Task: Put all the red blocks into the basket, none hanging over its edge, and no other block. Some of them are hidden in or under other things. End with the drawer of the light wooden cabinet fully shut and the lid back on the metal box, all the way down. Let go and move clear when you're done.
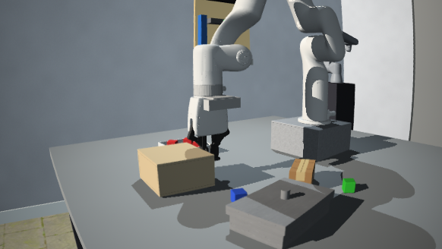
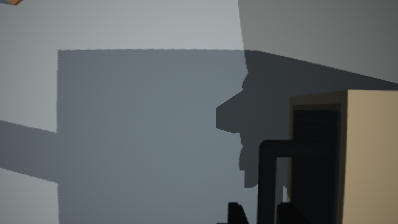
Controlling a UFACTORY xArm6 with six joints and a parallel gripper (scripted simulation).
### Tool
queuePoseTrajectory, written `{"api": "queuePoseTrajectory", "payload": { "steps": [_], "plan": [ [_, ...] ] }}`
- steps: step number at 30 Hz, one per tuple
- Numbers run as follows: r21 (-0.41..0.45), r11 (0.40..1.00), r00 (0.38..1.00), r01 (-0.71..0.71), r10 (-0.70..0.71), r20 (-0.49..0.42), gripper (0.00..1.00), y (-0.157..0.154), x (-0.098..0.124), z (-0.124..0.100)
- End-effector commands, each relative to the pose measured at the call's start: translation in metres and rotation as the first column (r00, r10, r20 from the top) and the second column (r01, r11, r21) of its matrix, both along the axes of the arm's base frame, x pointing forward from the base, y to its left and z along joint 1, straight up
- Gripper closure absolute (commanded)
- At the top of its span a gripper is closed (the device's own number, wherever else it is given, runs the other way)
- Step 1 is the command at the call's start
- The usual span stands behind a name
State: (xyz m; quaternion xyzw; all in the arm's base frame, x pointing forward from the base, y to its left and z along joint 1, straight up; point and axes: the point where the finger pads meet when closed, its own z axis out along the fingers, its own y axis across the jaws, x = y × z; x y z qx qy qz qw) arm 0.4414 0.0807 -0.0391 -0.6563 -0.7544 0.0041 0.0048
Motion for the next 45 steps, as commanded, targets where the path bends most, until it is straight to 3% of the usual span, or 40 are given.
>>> {"api": "queuePoseTrajectory", "payload": {
  "steps": [1, 22, 45],
  "plan": [
    [0.001, 1.0, 1.0, 0.0, 0.0, 0.004, 0.76, 0.0, 0.002, 0.001],
    [0.001, 1.0, 1.0, 0.0, 0.0, 0.004, 0.76, 0.0, 0.002, 0.01],
    [0.001, 1.0, 1.0, 0.0, 0.0, 0.004, 0.76, 0.0, 0.002, 0.076]
  ]
}}
